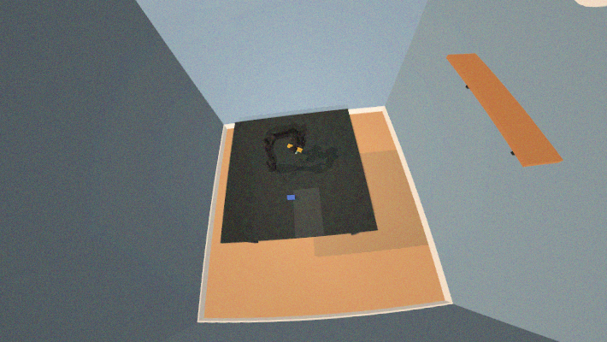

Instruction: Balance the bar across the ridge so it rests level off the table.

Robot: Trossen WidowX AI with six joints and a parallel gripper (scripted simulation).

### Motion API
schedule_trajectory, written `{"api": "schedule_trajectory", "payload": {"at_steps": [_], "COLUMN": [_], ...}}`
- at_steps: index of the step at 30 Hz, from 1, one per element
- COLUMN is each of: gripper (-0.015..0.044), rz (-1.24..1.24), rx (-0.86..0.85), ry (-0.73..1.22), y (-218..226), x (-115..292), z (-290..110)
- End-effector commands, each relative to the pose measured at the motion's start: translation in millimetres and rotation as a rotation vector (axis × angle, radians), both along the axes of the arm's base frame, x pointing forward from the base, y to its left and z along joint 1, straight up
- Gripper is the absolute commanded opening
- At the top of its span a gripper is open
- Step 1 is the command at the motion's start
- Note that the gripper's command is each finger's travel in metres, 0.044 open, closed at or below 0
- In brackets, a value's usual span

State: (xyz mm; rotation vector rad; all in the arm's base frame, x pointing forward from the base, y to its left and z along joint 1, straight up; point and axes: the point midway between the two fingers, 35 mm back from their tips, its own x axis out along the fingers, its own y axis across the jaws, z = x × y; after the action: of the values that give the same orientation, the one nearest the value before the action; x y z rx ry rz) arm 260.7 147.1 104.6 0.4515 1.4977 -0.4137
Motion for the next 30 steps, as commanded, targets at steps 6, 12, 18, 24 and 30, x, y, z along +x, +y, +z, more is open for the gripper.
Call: {"api": "schedule_trajectory", "payload": {"at_steps": [6,12,18,24,30], "gripper": [0.0000,0.0000,0.0000,0.0000,0.0000], "rz": [0.004,0.004,0.004,0.004,0.004], "rx": [0.000,0.000,0.000,0.000,0.000], "ry": [0.008,0.008,0.008,0.008,0.008], "y": [-0.4,-0.4,-0.4,-0.4,-0.4], "x": [-1.4,-1.4,-1.3,-1.1,-1.1], "z": [-0.2,-0.2,-0.3,-0.1,0.1]}}
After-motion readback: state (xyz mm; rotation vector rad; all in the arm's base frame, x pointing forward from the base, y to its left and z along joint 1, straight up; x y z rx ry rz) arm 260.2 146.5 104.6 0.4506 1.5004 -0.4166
